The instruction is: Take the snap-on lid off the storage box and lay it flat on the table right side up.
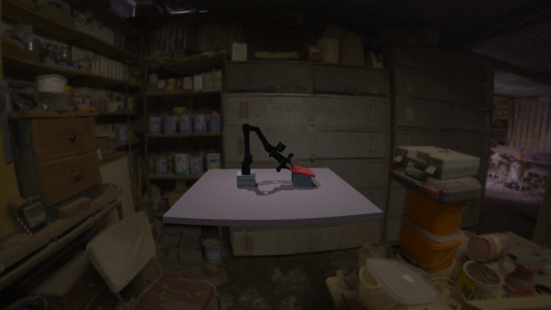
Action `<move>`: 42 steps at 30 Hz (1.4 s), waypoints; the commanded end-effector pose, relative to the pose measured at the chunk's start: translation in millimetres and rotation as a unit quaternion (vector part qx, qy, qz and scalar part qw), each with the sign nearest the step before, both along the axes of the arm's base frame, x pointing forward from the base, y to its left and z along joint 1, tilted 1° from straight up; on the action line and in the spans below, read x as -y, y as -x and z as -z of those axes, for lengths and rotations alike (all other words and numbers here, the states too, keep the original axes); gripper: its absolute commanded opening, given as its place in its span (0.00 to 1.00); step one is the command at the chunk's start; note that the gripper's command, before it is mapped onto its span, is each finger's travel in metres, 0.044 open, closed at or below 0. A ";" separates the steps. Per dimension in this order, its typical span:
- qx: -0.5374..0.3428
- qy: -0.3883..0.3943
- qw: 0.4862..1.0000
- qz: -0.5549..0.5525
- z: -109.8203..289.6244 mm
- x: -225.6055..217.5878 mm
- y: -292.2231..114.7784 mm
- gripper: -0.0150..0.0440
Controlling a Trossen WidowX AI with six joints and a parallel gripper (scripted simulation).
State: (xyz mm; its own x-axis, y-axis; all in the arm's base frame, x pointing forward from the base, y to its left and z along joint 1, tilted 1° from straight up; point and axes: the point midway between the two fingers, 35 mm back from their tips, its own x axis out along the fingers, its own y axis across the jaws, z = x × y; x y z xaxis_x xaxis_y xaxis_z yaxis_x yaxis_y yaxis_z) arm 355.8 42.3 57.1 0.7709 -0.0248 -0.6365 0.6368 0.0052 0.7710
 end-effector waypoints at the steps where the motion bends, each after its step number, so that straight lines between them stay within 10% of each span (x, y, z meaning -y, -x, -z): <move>1: 0.009 -0.001 1.000 -0.001 -10.9 -0.8 -4.8 0.25; 42: 0.011 -0.001 1.000 -0.001 -66.2 -1.4 -32.3 0.25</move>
